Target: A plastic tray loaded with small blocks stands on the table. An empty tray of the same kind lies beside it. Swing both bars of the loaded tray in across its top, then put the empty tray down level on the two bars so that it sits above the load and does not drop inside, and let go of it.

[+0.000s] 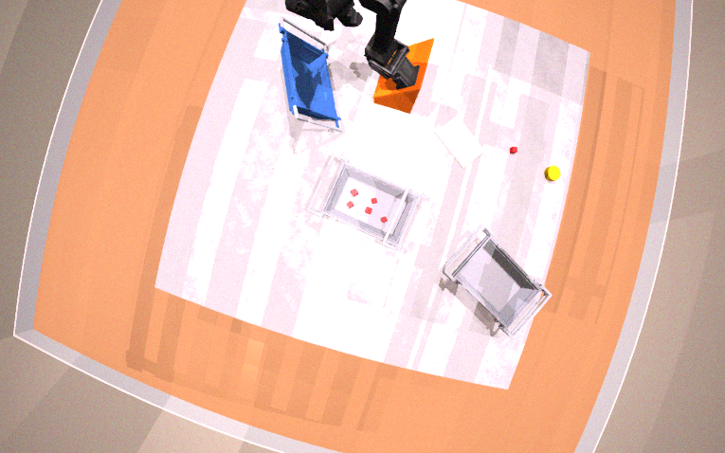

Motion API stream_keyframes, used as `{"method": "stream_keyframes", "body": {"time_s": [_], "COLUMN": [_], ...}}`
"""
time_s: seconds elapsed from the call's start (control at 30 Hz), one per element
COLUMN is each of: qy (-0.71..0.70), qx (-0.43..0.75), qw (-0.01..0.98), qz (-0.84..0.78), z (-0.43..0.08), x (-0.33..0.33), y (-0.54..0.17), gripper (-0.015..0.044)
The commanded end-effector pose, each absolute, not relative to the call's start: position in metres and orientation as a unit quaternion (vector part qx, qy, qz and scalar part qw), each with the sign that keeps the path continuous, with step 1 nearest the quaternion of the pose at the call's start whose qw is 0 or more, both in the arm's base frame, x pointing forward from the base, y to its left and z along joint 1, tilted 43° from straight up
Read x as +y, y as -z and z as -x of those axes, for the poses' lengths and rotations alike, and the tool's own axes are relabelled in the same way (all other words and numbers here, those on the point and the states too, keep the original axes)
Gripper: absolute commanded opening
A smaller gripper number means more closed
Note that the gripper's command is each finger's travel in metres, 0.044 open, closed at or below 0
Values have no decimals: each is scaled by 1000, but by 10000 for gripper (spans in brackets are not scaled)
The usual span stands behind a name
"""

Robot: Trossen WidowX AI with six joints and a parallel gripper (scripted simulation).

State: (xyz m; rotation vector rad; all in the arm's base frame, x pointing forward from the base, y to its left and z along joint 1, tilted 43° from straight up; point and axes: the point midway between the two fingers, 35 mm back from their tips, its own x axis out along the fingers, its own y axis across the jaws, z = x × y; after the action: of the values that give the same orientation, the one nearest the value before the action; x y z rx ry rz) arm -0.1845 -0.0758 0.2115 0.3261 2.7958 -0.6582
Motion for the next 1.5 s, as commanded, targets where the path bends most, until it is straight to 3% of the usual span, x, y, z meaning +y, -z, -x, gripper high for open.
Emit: {"method": "stream_keyframes", "body": {"time_s": [0.0,0.37,1.1,1.47], "qy": [226,265,559,636], "qx": [960,950,803,690], "qw": [125,132,194,292], "qz": [-112,-98,70,184], "z": [184,189,211,159], "x": [-76,-92,-251,-335], "y": [-212,-220,-312,-346], "gripper": [374,88,88,88]}}
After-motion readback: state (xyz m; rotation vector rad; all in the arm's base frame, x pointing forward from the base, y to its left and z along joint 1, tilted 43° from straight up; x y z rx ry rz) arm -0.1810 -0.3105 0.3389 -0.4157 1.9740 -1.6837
